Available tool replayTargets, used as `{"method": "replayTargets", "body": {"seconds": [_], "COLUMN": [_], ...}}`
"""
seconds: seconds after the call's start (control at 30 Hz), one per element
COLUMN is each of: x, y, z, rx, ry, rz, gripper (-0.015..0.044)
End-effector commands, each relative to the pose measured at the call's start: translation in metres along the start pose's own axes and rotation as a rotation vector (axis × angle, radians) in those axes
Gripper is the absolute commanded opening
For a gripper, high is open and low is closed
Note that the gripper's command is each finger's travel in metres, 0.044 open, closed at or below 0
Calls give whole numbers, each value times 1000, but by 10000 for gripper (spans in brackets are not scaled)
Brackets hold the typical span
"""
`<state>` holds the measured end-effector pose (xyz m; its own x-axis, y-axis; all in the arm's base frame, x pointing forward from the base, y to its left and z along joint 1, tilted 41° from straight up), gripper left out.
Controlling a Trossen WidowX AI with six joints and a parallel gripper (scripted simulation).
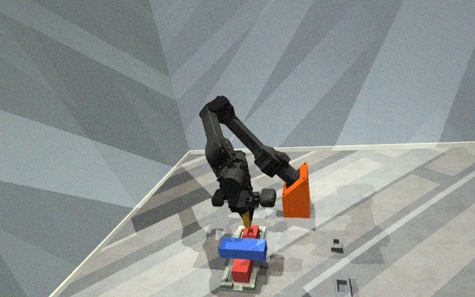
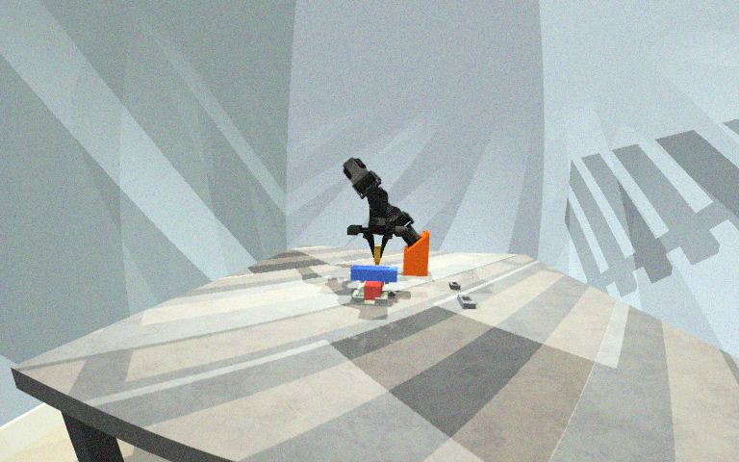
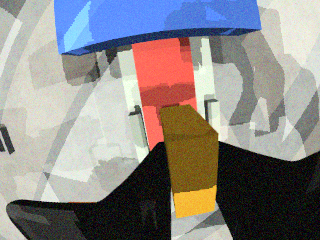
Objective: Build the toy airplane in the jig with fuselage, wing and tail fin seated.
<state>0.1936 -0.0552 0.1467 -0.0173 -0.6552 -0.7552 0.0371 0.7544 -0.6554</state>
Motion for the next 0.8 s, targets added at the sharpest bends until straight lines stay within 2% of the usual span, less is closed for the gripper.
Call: {"method": "replayTargets", "body": {"seconds": [0.0,0.57,0.6,0.73,0.77], "x": [6,29,27,27,27], "y": [0,-1,-1,-1,-1], "z": [-1,-2,-1,-1,-1], "rx": [-5,-5,0,0,0], "ry": [3,3,2,2,2], "rz": [-4,-8,-3,-3,-3], "gripper": [66,66,79,52,26]}}
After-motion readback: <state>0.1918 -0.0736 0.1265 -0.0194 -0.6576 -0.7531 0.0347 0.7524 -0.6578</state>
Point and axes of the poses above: the point midway between the two fingers, 35 mm back from their tips, its own x axis out along the fingers, its own y axis across the jaws, z = x × y, the point moved 7 cm from there along -x, back along the fingers, and after that the axes turned 1 degree about -x, right-handed, at the moved point
